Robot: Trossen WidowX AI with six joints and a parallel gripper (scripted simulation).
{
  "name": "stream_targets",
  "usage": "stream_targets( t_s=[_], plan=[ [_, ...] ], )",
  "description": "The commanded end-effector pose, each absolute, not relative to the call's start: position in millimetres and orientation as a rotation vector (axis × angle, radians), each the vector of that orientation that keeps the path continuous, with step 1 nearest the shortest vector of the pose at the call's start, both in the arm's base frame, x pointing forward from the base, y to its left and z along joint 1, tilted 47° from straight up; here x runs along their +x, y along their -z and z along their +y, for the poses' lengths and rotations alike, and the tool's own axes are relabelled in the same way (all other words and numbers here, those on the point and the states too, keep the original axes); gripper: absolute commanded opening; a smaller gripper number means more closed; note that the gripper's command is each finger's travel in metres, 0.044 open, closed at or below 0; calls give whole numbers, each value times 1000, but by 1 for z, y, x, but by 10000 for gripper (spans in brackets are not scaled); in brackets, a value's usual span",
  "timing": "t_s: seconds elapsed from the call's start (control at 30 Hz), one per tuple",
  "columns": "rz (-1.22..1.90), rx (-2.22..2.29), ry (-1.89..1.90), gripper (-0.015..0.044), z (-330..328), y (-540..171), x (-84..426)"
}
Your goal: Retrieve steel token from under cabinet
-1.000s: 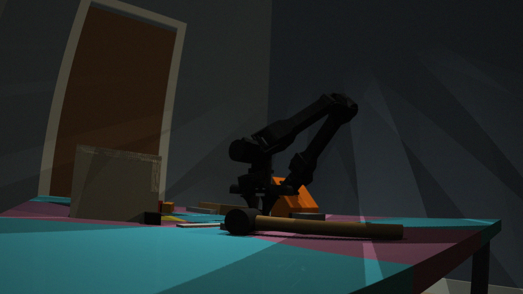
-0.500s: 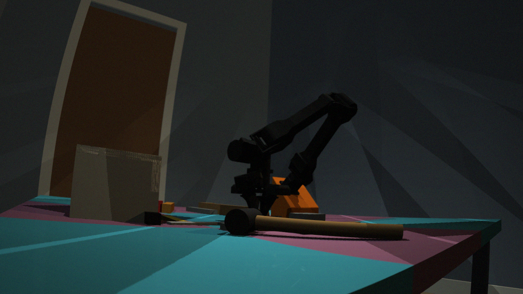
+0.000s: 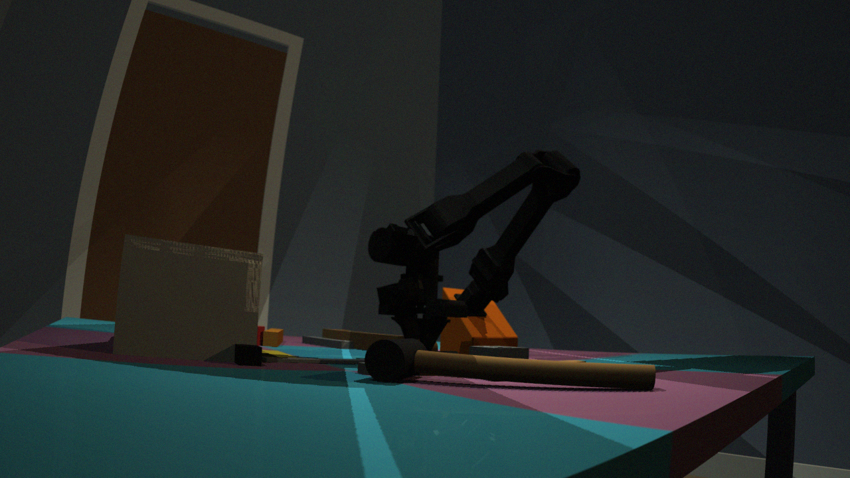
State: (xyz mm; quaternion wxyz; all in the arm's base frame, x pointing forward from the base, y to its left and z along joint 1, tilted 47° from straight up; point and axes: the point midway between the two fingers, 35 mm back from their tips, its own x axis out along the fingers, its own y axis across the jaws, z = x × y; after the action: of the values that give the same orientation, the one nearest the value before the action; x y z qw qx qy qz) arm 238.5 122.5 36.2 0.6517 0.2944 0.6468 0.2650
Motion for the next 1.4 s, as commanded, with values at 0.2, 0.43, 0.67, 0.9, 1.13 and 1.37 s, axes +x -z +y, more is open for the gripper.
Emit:
stream_targets(
  t_s=[0.2, 0.43, 0.67, 0.9, 1.13, 1.37],
  plan=[
    [1492, 728, -550, 0, 119, -35, 240],
    [1486, 716, -561, 0, 119, -35, 247],
    [1488, 720, -558, 0, 119, -36, 255],
    [1495, 720, -555, 157, 119, -34, 252],
    [1493, 721, -555, 226, 120, -35, 252],
    [1488, 721, -557, 270, 120, -34, 252]
  ],
)
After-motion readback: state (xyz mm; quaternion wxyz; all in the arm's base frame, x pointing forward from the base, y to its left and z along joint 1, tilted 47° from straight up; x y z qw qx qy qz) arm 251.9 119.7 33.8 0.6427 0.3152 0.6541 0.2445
